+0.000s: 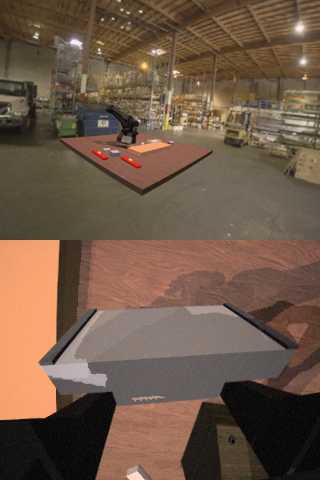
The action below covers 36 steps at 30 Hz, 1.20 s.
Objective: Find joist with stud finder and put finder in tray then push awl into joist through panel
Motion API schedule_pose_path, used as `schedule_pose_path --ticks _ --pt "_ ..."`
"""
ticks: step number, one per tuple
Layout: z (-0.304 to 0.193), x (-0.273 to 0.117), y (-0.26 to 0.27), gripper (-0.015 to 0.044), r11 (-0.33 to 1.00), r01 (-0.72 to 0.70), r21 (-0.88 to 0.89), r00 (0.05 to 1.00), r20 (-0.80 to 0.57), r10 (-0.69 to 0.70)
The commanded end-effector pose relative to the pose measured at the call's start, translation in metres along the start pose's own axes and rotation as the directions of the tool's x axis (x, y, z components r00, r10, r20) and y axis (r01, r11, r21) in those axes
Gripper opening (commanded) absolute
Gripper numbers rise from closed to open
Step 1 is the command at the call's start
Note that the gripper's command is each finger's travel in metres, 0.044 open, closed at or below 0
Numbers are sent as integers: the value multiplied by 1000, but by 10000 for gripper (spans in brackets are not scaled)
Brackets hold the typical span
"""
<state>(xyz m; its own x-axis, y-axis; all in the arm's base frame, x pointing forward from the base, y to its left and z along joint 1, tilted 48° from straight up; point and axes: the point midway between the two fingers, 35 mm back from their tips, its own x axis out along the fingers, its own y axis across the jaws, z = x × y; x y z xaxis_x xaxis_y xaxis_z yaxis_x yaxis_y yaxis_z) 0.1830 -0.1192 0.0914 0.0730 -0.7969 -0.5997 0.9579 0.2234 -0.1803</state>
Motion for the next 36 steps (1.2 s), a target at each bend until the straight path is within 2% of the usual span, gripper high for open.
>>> schedule_pose_path --ticks 1,36 --pt "2 -1 1 0 1000 -2 7 1000 -14 2" --pt "6 4 0 0 1000 5 -4 966 -258 -6"
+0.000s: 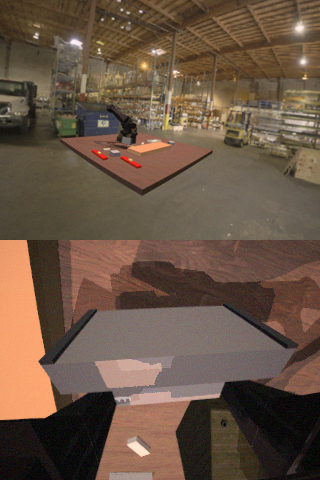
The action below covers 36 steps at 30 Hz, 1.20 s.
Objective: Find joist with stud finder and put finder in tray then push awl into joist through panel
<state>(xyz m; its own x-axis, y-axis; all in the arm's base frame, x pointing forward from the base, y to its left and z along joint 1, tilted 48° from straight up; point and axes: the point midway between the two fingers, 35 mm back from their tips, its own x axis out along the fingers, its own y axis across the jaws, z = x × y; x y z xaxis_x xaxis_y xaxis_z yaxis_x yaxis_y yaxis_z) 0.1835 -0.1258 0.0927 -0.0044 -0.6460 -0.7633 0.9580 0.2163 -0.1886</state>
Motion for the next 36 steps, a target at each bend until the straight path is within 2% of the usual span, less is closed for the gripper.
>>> schedule_pose_path --ticks 1,36 --pt "1 -1 1 0 1000 -5 -3 999 -33 5" --pt "8 0 1 0 1000 -9 -3 965 -263 8"
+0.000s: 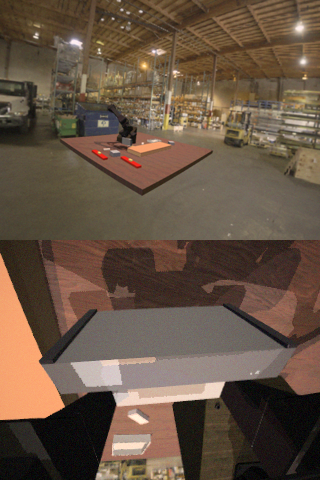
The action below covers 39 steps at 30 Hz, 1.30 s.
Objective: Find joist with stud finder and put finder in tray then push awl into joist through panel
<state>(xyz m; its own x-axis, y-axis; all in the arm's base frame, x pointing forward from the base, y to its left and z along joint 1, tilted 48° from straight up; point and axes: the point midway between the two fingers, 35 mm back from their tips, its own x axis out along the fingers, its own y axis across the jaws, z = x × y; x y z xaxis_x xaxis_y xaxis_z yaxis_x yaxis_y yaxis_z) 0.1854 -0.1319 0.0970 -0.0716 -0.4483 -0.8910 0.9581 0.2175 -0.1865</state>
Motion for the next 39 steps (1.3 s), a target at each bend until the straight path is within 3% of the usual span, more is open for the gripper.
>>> schedule_pose_path --ticks 1,39 --pt "0 -1 1 0 1000 -5 -5 1000 -24 5" --pt "7 0 1 0 1000 -4 -9 954 -299 1"
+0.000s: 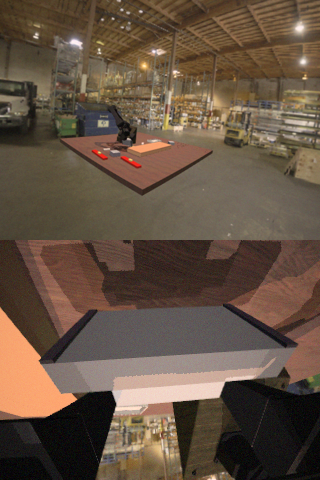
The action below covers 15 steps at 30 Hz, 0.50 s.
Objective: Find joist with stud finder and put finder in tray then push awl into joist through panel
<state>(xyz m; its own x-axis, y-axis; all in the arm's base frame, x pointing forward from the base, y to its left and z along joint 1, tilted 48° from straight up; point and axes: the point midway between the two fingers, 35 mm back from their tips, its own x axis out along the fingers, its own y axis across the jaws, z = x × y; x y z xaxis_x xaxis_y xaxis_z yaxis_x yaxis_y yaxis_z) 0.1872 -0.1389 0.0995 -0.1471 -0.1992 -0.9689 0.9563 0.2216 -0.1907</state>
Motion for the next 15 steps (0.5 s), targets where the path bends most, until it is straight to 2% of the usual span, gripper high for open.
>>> schedule_pose_path --ticks 1,15 --pt "0 -1 1 0 1000 -5 -5 999 -39 5" --pt "2 -1 1 0 1000 -7 -5 992 -127 6"
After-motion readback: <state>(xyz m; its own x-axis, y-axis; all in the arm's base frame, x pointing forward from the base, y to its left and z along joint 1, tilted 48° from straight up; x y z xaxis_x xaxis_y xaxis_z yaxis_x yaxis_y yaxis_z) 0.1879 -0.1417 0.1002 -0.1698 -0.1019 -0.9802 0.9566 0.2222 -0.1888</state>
